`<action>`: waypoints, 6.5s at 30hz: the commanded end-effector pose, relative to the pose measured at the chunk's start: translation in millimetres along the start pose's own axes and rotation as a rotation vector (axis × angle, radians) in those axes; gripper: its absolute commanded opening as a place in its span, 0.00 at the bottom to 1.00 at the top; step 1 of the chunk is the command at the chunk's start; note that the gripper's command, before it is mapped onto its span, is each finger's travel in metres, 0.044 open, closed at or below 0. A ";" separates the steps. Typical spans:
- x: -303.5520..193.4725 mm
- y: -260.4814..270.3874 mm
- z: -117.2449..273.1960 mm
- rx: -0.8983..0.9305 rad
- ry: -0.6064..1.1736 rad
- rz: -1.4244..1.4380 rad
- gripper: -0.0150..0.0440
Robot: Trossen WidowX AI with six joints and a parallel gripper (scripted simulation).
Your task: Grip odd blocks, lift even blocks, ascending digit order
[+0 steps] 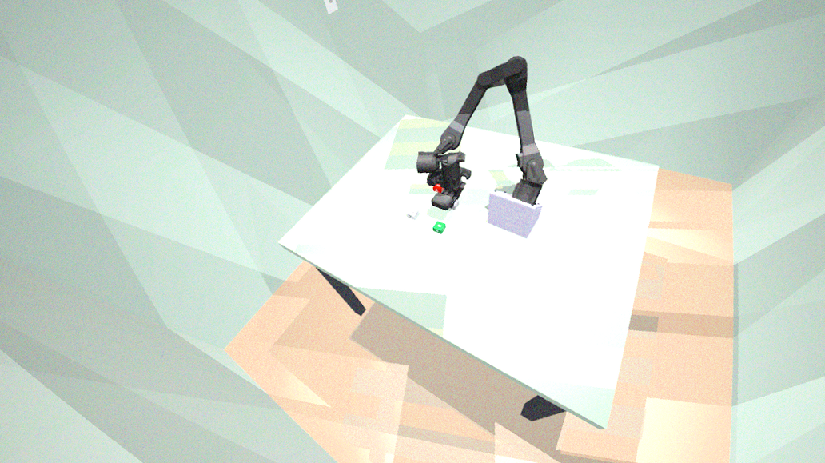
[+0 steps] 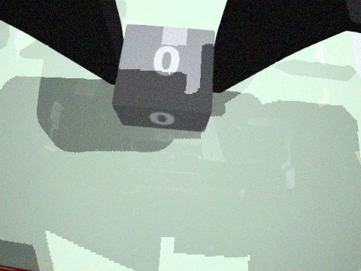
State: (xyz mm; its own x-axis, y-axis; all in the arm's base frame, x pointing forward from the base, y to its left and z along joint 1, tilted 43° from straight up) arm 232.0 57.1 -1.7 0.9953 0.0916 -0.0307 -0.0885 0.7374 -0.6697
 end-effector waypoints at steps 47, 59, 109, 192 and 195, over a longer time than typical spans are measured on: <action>-0.3 0.0 -0.5 -0.003 0.000 0.004 0.46; -0.3 0.0 -0.5 -0.003 0.000 0.004 0.77; -4.6 116.9 118.8 0.009 -0.001 0.004 0.46; -3.7 117.3 11.1 0.009 -0.005 0.006 0.46; -4.2 117.1 14.4 0.007 -0.003 0.004 0.46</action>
State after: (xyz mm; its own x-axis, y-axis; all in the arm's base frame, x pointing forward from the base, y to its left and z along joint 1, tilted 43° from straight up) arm 216.3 149.1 -73.4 0.9940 0.1033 -0.0357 -0.1007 0.7375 -0.6677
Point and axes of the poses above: the point midway between the two fingers, 35 mm back from their tips, its own z axis back along the fingers, its own y axis across the jaws, x = y × z, the point moved 9 cm from there along z, back along the fingers
